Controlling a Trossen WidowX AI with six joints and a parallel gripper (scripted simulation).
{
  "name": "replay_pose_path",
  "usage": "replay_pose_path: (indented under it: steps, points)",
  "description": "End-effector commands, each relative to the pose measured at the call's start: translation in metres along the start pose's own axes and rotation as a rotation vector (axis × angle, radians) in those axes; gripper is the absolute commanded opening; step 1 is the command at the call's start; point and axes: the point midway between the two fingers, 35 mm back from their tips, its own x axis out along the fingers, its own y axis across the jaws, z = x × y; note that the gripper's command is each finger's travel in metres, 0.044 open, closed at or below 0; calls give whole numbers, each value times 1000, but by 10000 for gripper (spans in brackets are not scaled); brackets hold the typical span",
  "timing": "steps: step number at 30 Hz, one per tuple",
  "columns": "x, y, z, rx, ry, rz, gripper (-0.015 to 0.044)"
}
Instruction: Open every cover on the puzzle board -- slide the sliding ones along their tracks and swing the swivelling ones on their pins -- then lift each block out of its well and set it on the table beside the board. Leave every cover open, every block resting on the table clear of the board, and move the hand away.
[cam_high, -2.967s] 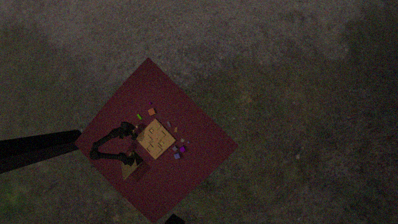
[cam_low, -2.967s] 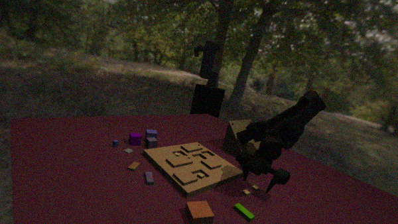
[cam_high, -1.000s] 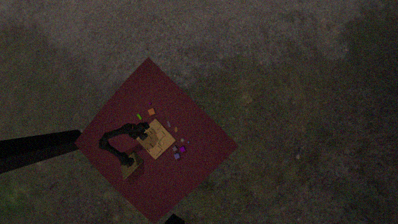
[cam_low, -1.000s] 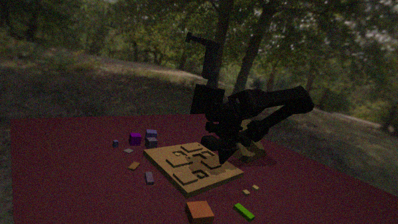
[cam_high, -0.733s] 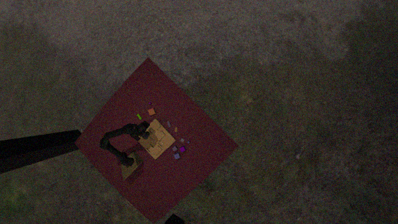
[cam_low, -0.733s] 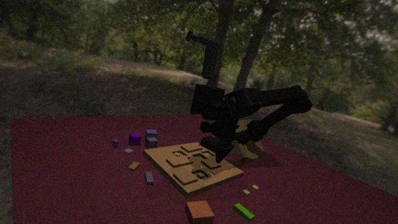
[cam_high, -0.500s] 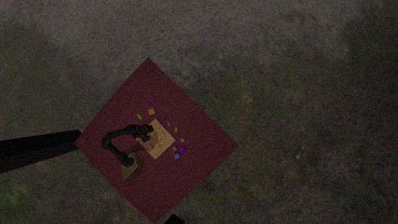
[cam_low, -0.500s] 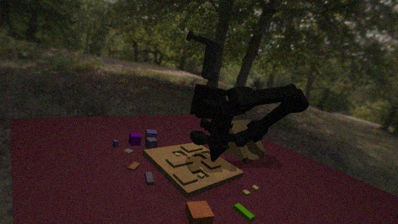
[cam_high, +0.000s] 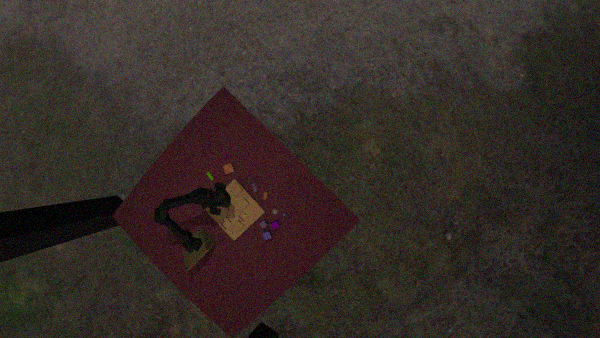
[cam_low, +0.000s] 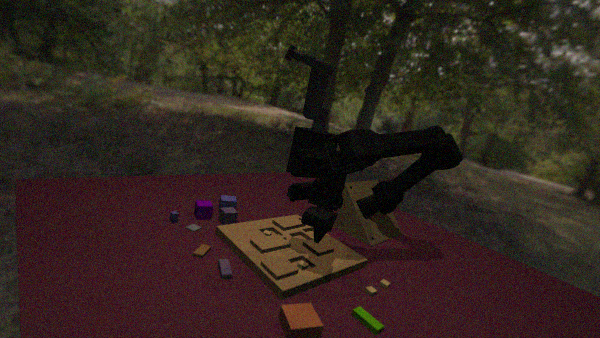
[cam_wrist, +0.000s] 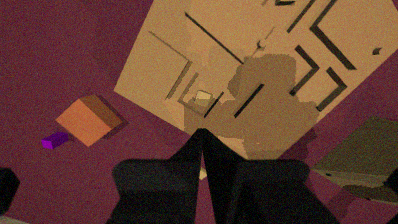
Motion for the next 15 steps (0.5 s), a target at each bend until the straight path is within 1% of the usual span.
replay_pose_path:
  steps: [1,12,15]
  points:
    - [2,-1,5,-535,2,-4,0]
    - [2,-1,11,-1615,5,-1,0]
    - [2,-1,12,-1833,5,0,0]
